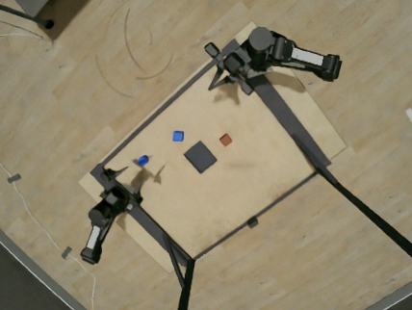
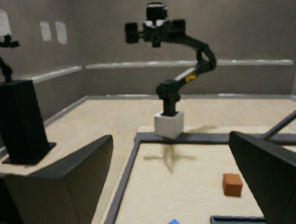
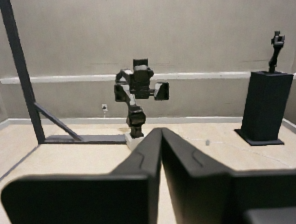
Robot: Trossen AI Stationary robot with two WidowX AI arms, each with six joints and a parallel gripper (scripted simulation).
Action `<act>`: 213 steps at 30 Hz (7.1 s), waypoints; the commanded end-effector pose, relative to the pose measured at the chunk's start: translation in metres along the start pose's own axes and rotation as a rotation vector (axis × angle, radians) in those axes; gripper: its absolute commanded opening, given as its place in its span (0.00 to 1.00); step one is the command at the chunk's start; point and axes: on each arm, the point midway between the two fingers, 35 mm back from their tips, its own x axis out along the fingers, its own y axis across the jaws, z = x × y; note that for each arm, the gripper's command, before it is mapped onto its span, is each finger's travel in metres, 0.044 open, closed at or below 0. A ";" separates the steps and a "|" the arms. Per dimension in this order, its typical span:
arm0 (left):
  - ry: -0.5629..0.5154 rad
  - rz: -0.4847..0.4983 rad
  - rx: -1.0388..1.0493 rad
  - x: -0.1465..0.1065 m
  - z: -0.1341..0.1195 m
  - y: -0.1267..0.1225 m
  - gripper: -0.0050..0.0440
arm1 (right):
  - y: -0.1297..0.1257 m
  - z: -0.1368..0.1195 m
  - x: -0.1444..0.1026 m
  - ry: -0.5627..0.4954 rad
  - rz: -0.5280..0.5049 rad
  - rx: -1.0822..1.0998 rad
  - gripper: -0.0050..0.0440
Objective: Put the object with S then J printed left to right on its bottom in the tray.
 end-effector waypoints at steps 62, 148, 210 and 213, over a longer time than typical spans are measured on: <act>0.991 -0.149 0.069 0.287 -0.206 -0.184 0.92 | 0.014 0.056 -0.025 0.010 0.026 -0.018 0.00; 1.002 -0.158 0.085 0.330 -0.275 -0.199 0.45 | 0.014 0.056 -0.025 0.010 0.026 -0.018 0.00; 0.900 -0.202 -0.144 0.315 -0.213 -0.236 0.45 | 0.008 0.030 -0.015 0.009 0.037 -0.008 0.00; 0.882 -0.214 -0.190 0.312 -0.214 -0.244 0.45 | 0.007 0.025 -0.013 0.008 0.039 -0.008 0.00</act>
